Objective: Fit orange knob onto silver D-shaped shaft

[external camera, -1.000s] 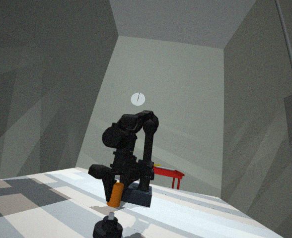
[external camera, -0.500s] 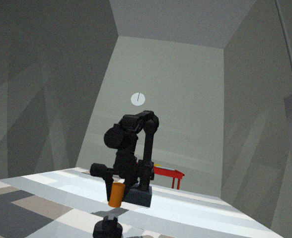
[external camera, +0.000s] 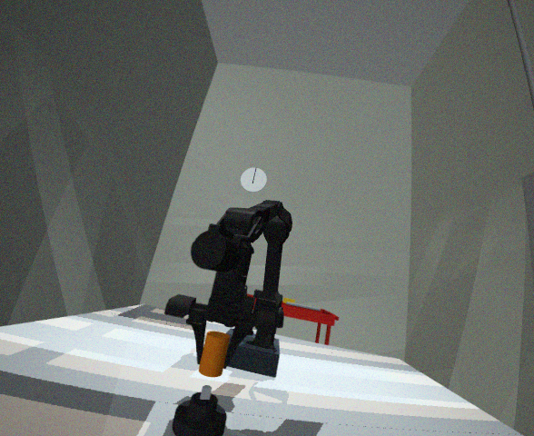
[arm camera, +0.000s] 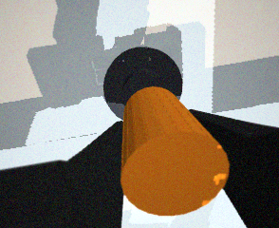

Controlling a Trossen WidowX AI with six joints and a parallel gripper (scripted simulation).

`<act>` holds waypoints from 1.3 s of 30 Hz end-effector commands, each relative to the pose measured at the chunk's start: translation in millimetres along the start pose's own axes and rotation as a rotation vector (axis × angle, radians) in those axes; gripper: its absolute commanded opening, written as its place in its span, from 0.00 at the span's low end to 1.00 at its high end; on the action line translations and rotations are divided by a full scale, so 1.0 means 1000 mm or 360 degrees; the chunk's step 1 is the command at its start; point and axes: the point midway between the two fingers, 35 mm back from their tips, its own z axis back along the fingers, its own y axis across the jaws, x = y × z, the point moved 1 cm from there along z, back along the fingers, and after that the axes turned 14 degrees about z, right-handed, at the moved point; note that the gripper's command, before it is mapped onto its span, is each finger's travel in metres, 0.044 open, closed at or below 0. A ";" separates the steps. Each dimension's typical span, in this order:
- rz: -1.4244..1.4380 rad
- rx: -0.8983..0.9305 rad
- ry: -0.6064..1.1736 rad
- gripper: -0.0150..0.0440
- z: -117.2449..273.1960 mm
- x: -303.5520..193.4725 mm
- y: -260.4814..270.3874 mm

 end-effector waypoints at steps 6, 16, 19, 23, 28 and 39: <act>-0.0363 -0.0003 -0.0006 0.25 0.001 0.002 -0.002; -0.0739 -0.0002 -0.0006 0.25 0.001 0.002 0.000; -0.0851 -0.0002 -0.0006 0.25 0.001 0.001 0.001; -0.1001 -0.0002 -0.0006 0.25 0.001 0.000 0.002; -0.1150 -0.0001 -0.0006 0.25 0.001 0.000 0.002; -0.1359 -0.0001 -0.0007 0.25 0.001 0.003 -0.001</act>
